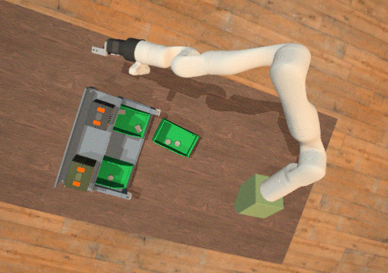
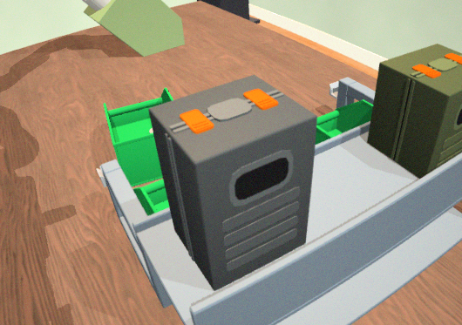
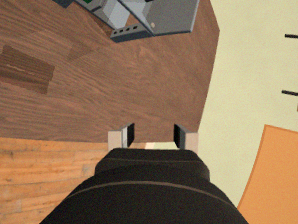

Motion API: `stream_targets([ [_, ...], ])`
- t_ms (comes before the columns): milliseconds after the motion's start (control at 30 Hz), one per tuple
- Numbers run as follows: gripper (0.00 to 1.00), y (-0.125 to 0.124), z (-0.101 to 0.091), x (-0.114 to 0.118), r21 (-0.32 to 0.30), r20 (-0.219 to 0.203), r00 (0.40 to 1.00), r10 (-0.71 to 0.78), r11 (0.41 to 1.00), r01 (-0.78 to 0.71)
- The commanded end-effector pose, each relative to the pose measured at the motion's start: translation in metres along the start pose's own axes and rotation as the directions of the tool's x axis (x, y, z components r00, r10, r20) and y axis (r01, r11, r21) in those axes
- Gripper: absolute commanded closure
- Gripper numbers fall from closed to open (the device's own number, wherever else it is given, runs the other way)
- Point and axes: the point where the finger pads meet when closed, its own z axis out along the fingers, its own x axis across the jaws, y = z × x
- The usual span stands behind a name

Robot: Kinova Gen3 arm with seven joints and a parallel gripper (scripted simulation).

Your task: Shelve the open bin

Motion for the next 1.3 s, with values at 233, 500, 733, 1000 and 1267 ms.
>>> stream_targets([
  [233, 0.00, 0.001, -0.001, 0.002, -0.001, -0.003, 1.000, 0.000, 1.000, 0.000],
  [500, 0.00, 0.001, -0.001, 0.002, -0.001, -0.003, 1.000, 0.000, 1.000, 0.000],
  [733, 0.00, 0.001, -0.001, 0.003, -0.001, -0.002, 1.000, -0.001, 1.000, 0.001],
  [1000, 0.00, 0.001, -0.004, 0.008, 0.000, 0.001, 1.000, -0.005, 1.000, 0.005],
  [1267, 0.00, 0.003, -0.010, 0.018, 0.001, 0.005, 1.000, -0.011, 1.000, 0.011],
])
